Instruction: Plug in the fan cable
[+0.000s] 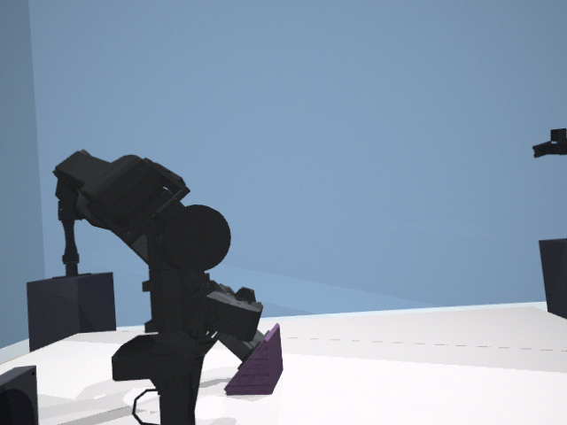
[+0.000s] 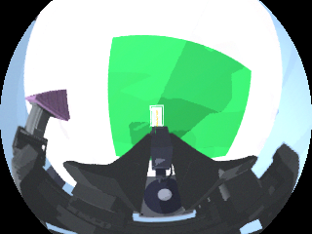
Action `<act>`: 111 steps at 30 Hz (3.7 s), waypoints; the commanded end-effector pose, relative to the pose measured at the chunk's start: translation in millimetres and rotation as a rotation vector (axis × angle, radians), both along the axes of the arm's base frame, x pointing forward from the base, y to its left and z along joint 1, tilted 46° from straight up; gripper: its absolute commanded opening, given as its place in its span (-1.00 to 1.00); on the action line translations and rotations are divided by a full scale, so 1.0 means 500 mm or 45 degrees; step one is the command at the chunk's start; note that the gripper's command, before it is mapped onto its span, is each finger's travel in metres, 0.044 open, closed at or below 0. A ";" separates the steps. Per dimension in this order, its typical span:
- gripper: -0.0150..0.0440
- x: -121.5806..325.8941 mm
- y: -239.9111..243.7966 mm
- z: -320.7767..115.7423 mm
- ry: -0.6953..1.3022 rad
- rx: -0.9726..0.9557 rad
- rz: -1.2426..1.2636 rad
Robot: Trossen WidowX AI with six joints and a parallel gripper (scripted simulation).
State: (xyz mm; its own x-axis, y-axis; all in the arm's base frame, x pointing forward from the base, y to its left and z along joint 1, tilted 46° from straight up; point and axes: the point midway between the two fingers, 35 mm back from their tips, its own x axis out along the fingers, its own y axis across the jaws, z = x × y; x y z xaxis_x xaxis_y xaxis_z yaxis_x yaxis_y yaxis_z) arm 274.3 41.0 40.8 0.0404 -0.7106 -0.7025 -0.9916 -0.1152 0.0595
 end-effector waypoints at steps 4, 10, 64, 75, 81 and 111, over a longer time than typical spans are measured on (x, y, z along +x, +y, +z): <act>-0.49 -0.008 0.010 -0.008 0.032 0.004 0.024; -0.49 -0.010 0.014 -0.011 0.035 0.004 0.027; -0.49 -0.003 -0.017 -0.042 0.026 0.003 0.019; -0.49 -0.004 -0.019 -0.045 0.026 0.003 0.018; -0.49 -0.005 -0.021 -0.047 0.027 0.003 0.019; -0.49 -0.005 -0.032 -0.057 0.027 0.003 0.020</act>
